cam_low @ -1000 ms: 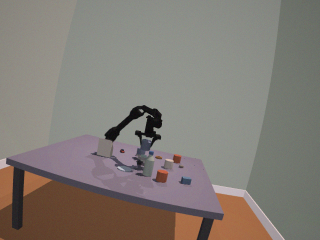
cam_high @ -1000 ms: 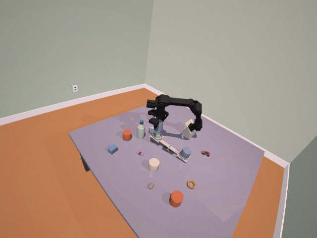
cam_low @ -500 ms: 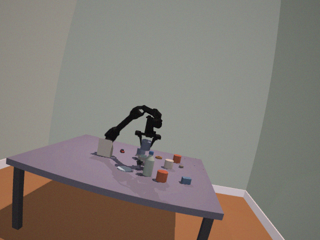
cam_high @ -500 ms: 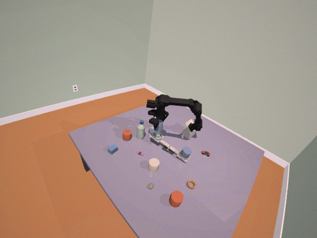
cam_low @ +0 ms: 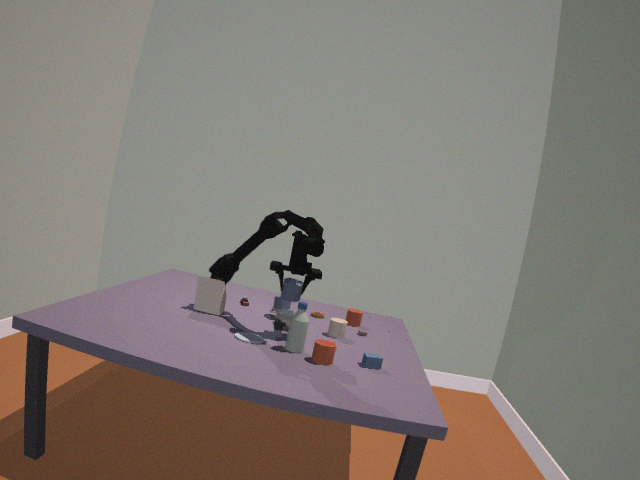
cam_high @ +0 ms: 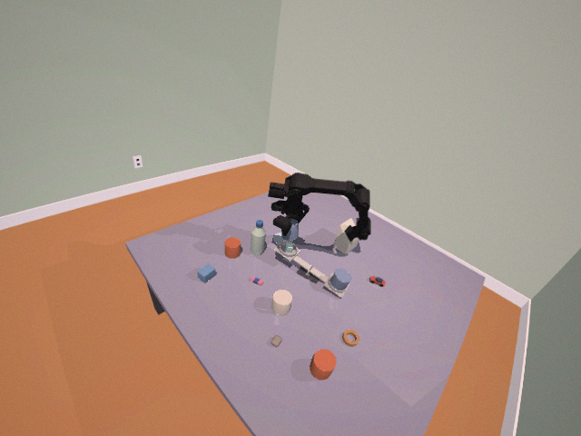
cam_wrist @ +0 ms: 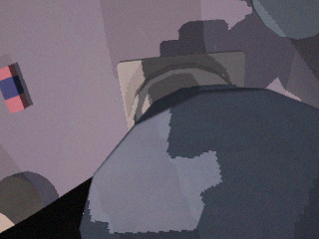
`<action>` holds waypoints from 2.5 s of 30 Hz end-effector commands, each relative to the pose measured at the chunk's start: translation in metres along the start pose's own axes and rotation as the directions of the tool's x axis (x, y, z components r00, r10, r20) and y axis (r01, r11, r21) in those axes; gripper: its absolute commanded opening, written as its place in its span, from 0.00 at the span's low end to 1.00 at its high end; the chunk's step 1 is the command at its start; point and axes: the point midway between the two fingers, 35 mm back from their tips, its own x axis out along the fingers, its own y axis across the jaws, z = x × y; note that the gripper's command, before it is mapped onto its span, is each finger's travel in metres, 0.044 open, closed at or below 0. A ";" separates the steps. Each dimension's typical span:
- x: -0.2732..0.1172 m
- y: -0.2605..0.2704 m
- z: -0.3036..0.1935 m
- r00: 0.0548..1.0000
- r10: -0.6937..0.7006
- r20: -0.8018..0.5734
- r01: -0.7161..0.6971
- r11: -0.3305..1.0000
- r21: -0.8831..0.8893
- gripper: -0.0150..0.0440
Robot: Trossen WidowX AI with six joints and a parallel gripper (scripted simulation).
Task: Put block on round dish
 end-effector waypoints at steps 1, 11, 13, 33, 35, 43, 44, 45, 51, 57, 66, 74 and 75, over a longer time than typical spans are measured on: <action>0.000 0.000 0.000 1.000 0.001 0.000 -0.001 1.000 0.001 0.25; 0.000 0.000 0.000 1.000 0.001 0.000 -0.001 1.000 0.001 0.25; 0.000 0.000 0.000 1.000 0.001 0.000 -0.001 1.000 0.001 0.25; 0.047 -0.155 0.098 0.999 -0.005 0.034 0.005 1.000 0.006 0.25; 0.055 -0.172 0.103 0.999 -0.006 0.032 0.006 1.000 0.005 0.25; 0.087 -0.232 0.112 1.000 -0.006 0.021 0.006 1.000 0.001 0.25; 0.087 -0.233 0.112 1.000 -0.006 0.020 0.006 1.000 0.001 0.25; 0.087 -0.233 0.112 1.000 -0.006 0.020 0.006 1.000 0.001 0.25; 0.102 -0.233 0.113 1.000 -0.005 0.020 0.005 1.000 0.001 0.25; 0.127 -0.233 0.112 1.000 -0.005 0.020 0.005 1.000 0.001 0.25; 0.134 -0.233 0.113 1.000 -0.005 0.020 0.005 1.000 0.001 0.25; 0.147 -0.233 0.113 1.000 -0.005 0.019 0.005 1.000 0.001 0.25; 0.141 -0.233 0.114 1.000 -0.009 0.023 0.009 1.000 -0.004 0.30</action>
